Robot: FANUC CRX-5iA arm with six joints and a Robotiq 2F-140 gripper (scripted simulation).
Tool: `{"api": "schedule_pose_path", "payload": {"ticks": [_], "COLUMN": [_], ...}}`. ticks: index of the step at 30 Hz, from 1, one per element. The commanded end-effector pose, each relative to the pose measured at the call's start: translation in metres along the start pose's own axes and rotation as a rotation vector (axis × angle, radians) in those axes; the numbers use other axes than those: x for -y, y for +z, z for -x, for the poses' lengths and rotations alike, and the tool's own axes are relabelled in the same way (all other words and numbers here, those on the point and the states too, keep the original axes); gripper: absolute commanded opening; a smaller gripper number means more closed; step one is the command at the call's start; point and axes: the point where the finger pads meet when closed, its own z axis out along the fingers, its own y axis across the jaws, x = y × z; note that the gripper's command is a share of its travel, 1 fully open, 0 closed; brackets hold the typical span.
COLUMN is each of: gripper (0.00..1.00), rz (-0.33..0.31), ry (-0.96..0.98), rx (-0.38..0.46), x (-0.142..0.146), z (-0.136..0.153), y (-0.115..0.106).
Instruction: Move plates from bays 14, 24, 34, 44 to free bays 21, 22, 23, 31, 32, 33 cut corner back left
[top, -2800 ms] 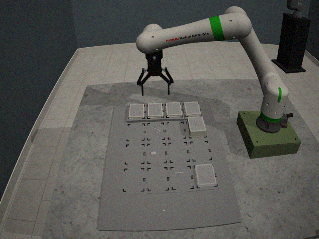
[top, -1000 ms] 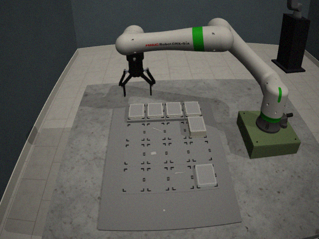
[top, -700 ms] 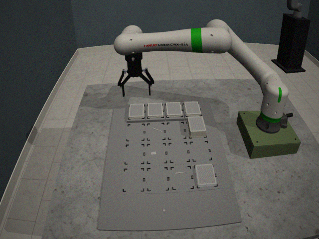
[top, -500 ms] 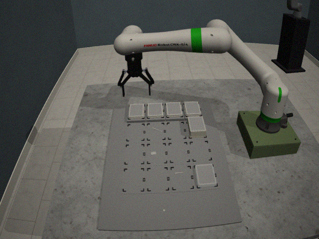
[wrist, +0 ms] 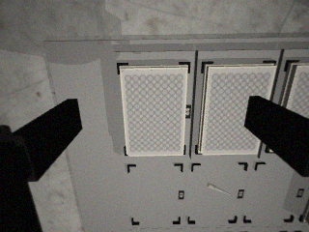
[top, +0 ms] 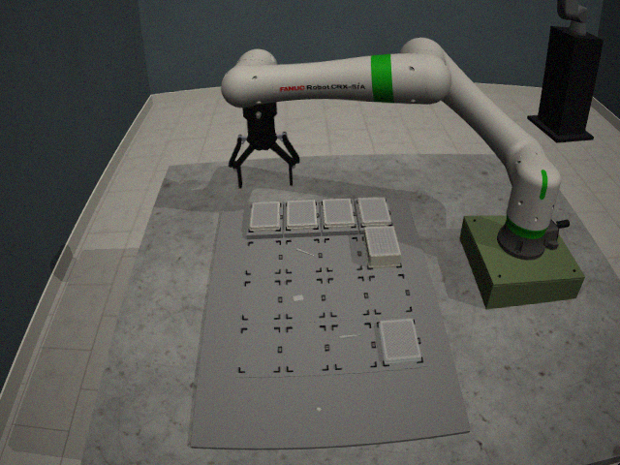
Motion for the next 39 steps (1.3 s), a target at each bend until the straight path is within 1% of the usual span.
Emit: {"api": "schedule_pose_path", "payload": {"ticks": [1, 18, 19, 28, 36, 39], "gripper": [1.0, 1.0, 0.7, 0.7, 0.7, 0.7], "rz": [-0.003, -0.003, -0.003, -0.003, -0.003, -0.003], "ry": [0.0, 0.0, -0.001, -0.001, -0.001, -0.001], "rx": [-0.001, -0.001, -0.001, -0.001, -0.001, -0.001], "x": [0.001, 0.001, 0.001, 0.008, 0.008, 0.008], "z": [0.0, 0.0, 0.003, 0.033, 0.033, 0.033], "y": [-0.002, -0.002, 0.0, 0.019, 0.02, 0.024]}}
